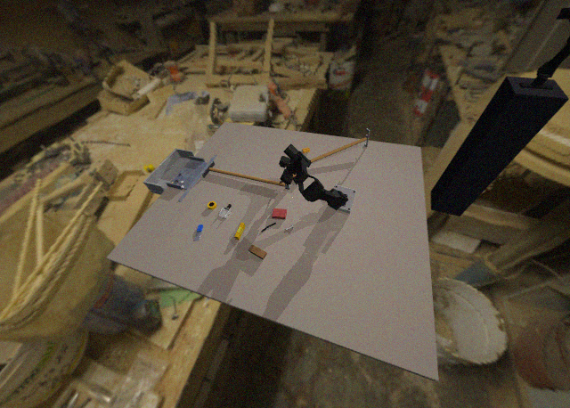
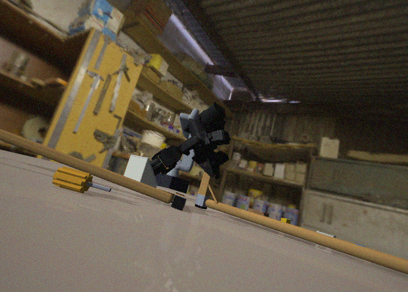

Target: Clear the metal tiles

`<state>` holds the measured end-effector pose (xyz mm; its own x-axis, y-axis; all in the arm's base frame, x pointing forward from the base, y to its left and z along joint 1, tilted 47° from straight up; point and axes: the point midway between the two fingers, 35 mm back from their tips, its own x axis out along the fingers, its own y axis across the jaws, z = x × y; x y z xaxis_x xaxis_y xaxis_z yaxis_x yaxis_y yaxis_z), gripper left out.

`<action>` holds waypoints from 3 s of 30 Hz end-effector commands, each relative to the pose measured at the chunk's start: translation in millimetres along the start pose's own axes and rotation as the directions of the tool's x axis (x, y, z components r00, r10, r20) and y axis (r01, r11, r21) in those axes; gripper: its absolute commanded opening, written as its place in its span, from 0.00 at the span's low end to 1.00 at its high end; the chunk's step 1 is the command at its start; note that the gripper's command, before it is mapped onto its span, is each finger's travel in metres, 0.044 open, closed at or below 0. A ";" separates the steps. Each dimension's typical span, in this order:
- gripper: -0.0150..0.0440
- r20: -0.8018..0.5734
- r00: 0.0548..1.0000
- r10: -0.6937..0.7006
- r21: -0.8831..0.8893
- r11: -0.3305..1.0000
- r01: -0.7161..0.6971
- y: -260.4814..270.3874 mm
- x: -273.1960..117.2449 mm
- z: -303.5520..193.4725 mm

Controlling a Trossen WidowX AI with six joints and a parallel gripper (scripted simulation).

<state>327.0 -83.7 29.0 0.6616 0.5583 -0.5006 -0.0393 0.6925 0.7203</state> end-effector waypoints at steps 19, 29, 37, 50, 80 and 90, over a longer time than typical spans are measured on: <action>1.00 -0.006 1.000 -0.006 -0.001 1.000 0.006 -3.0 -23.0 1.1; 1.00 -0.005 1.000 -0.004 -0.001 1.000 0.004 -2.1 -48.4 0.6; 1.00 0.002 1.000 -0.002 0.001 1.000 0.002 -0.6 -60.6 1.0; 1.00 0.266 0.964 -0.020 0.060 0.998 0.004 -12.9 -112.4 53.8; 1.00 0.642 0.765 0.052 -0.025 0.999 -0.047 -1.4 -276.7 109.4; 1.00 0.662 0.747 0.063 -0.049 0.998 -0.040 4.7 -299.7 107.9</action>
<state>211.2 -296.5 229.3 0.9880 0.1535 -0.0167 -0.0942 0.6855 0.7220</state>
